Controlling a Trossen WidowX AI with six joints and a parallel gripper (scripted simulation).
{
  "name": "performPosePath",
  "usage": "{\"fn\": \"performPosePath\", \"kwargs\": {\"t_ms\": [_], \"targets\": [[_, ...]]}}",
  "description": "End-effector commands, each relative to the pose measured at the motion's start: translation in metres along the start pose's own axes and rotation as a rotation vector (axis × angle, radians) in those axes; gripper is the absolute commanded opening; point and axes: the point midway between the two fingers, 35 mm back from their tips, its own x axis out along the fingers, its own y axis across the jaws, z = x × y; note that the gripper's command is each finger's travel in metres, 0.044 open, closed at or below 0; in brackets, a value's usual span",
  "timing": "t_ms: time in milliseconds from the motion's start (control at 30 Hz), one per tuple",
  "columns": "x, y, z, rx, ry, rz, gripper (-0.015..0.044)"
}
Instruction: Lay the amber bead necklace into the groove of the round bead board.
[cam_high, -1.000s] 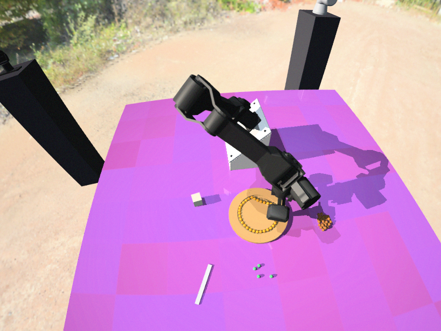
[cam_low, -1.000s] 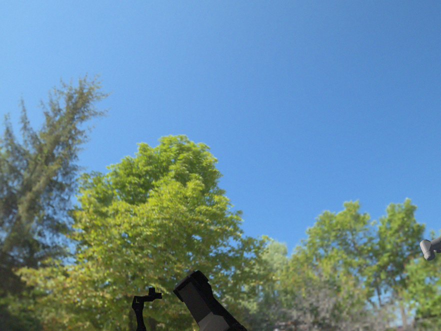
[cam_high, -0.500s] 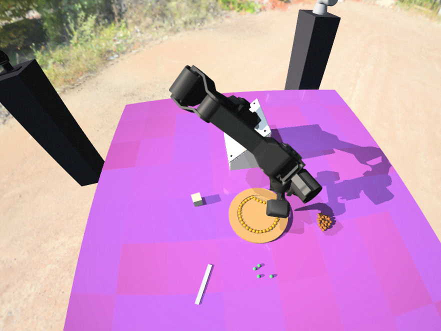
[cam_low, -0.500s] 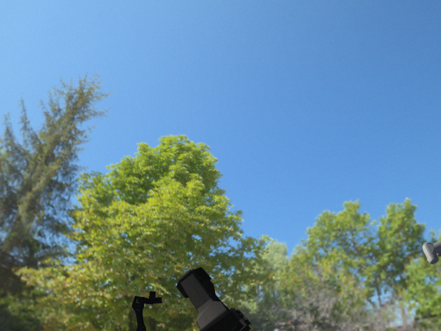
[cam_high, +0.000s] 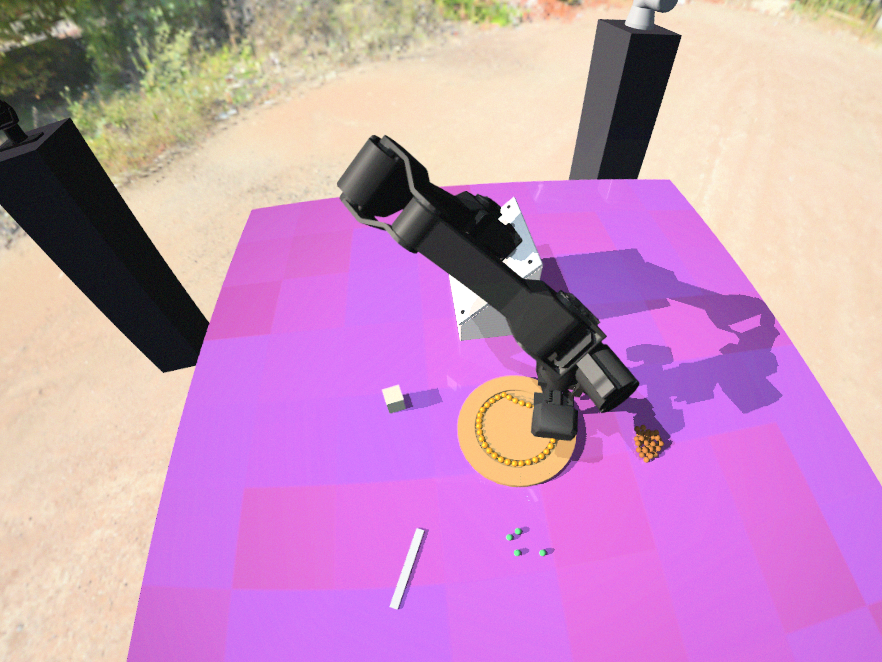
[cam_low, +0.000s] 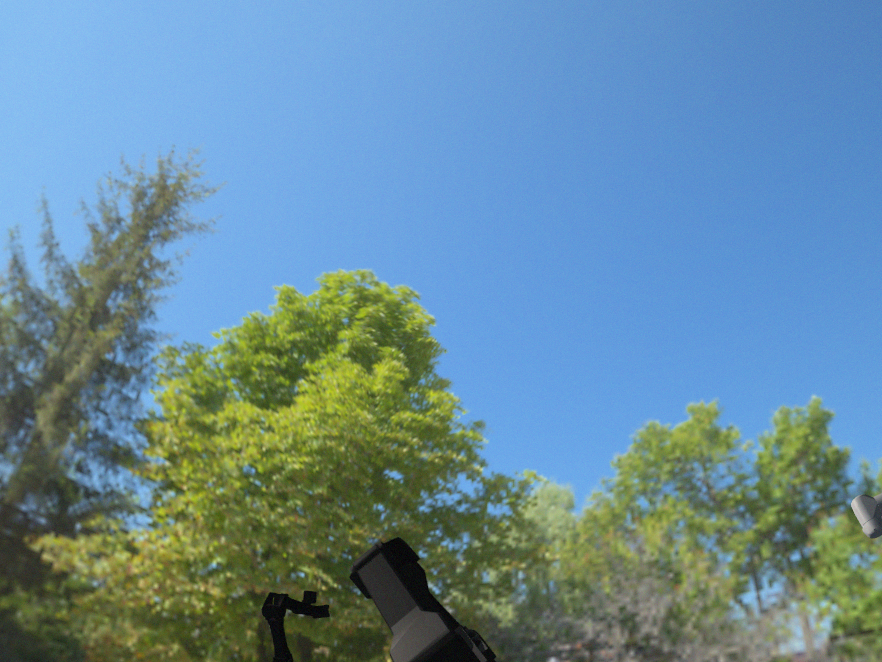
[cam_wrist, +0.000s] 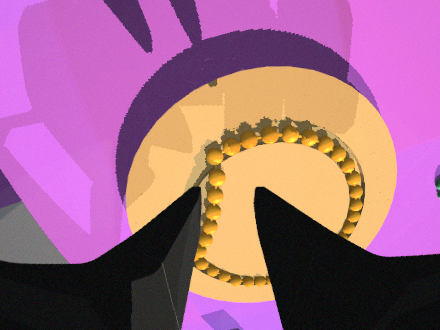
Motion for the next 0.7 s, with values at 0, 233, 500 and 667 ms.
{"fn": "performPosePath", "kwargs": {"t_ms": [0,233,500,667], "targets": [[0.007,0.002,-0.001,-0.005,0.007,0.007,0.012],[0.019,0.003,-0.002,-0.008,0.01,0.011,0.012],[0.028,0.005,-0.003,-0.009,0.012,0.014,0.012],[0.025,0.003,-0.002,-0.004,0.005,0.012,0.0015]]}}
